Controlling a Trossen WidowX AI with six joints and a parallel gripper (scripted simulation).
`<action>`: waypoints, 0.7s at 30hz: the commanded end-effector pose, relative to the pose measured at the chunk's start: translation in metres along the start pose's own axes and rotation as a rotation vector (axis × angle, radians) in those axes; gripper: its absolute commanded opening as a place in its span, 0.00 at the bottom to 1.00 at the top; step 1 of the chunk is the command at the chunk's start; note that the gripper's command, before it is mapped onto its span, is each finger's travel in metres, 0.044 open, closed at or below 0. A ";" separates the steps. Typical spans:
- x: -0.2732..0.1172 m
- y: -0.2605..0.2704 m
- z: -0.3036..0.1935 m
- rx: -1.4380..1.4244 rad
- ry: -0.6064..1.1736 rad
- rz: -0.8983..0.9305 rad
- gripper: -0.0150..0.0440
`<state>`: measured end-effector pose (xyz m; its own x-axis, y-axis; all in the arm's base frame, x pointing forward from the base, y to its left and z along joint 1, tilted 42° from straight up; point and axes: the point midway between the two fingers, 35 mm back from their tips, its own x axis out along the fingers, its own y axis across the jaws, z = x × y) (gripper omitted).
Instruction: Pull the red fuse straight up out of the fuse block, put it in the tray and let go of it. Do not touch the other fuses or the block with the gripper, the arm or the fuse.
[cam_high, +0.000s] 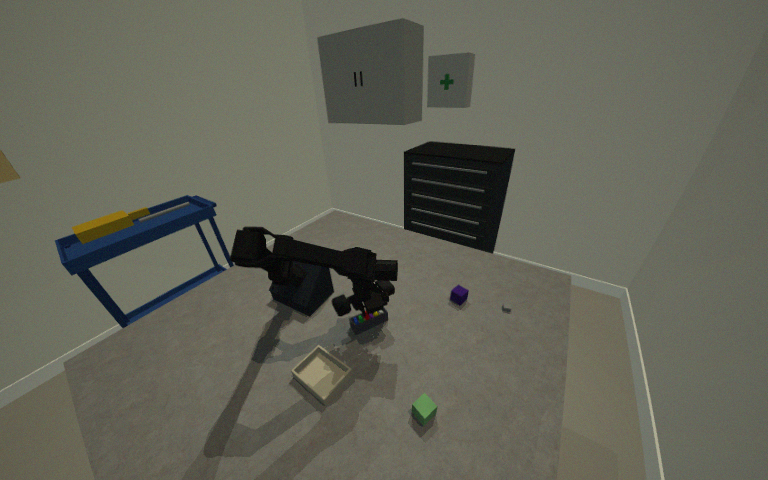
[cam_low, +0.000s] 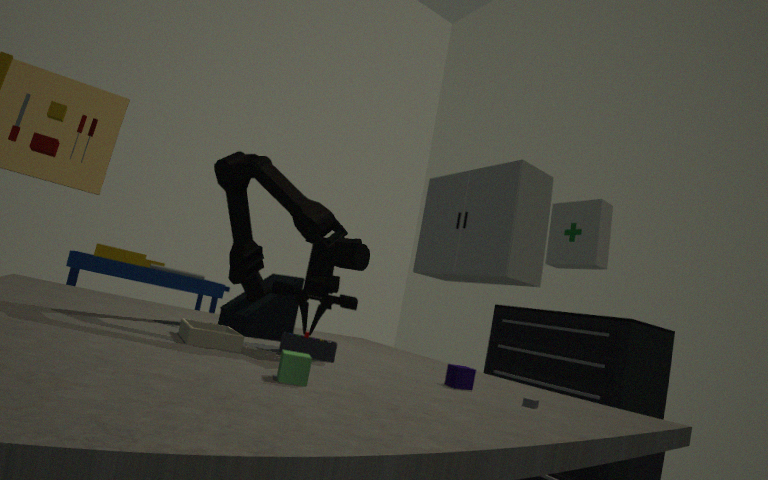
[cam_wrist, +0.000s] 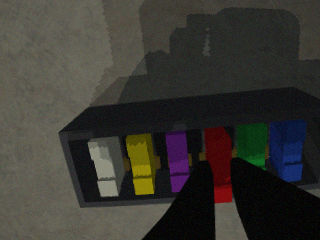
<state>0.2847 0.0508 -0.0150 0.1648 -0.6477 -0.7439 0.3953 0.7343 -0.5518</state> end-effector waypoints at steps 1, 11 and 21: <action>-0.003 0.000 0.000 0.005 0.003 0.003 0.25; -0.008 0.000 0.000 0.004 0.002 0.002 0.25; -0.013 0.000 0.000 0.003 0.002 0.002 0.25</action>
<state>0.2835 0.0576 -0.0071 0.1669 -0.6487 -0.7425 0.3945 0.7341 -0.5527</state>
